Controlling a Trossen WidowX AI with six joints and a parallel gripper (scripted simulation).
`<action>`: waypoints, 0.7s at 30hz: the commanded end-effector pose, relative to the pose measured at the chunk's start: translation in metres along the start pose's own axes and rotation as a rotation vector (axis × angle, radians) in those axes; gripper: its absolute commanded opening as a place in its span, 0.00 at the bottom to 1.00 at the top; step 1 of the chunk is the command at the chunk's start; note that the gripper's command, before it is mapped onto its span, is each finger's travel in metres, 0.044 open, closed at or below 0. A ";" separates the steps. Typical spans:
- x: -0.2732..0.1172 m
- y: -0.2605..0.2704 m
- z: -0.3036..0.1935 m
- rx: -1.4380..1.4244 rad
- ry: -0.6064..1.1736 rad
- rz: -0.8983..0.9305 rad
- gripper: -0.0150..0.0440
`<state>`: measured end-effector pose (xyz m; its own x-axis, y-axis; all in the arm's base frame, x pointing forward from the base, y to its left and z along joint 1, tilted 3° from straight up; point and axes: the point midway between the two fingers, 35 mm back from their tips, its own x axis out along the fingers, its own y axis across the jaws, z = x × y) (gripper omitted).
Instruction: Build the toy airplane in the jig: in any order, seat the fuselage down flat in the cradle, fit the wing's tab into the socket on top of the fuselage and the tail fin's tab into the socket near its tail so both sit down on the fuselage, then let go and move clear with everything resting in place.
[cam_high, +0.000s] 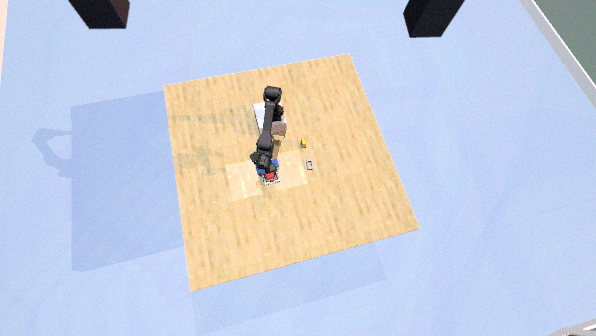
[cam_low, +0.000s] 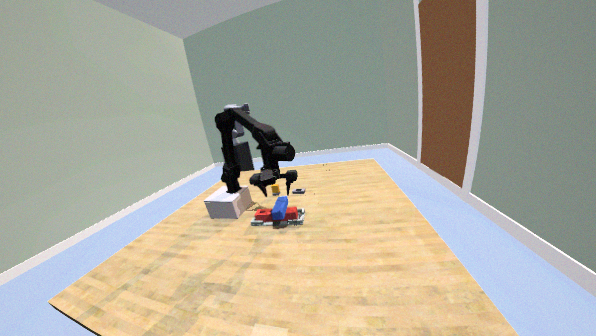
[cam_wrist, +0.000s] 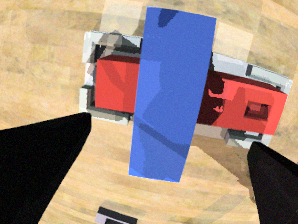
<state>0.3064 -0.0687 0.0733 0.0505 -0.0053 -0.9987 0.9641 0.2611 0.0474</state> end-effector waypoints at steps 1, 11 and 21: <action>-0.034 0.002 0.001 0.001 -0.010 0.026 1.00; -0.034 0.004 0.003 -0.443 -0.015 0.024 1.00; -0.033 0.006 0.003 -1.417 -0.027 0.015 1.00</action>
<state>0.3083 -0.0701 0.1051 0.0731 -0.0100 -0.9973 0.5212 0.8529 0.0297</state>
